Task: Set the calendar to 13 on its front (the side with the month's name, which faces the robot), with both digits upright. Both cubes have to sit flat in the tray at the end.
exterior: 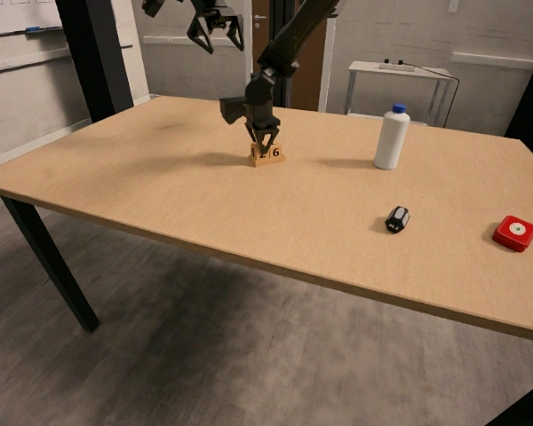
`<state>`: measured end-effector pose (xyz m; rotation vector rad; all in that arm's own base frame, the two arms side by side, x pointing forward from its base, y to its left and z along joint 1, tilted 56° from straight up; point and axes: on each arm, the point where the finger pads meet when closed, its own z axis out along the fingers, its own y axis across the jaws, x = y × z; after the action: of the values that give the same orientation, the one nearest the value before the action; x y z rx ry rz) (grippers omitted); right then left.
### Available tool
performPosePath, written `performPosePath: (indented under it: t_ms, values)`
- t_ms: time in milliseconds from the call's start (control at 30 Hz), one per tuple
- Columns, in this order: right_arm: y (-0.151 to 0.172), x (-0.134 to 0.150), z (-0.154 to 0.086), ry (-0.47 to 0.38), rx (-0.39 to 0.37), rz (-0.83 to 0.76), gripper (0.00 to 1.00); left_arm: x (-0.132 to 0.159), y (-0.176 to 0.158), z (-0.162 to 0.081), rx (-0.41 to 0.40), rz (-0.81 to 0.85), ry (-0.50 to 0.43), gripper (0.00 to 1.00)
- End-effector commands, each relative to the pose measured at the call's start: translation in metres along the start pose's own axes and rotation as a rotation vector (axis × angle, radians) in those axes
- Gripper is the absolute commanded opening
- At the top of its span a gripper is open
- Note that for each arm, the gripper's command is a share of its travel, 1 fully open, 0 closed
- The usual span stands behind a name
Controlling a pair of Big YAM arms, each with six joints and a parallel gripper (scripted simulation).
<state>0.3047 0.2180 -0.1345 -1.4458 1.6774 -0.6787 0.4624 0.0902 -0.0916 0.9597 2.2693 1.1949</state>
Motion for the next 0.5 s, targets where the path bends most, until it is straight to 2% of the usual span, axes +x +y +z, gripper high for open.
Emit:
performPosePath:
  t_ms: [0, 267, 367, 467]
  values:
    - [0.001, -0.002, -0.002, -0.005, -0.001, 0.012, 1.00, 0.008, -0.003, 0.015, 0.003, 0.006, 0.017, 0.35]
    - [0.001, -0.002, -0.002, -0.005, -0.001, 0.012, 1.00, 0.009, -0.003, 0.022, 0.005, -0.012, 0.017, 0.35]
    - [0.001, -0.002, -0.002, -0.005, -0.001, 0.012, 1.00, -0.002, -0.011, -0.004, 0.020, 0.008, 0.005, 0.35]
    - [0.001, -0.002, -0.002, -0.005, -0.001, 0.012, 1.00, 0.005, -0.009, -0.001, 0.021, -0.001, 0.017, 0.35]
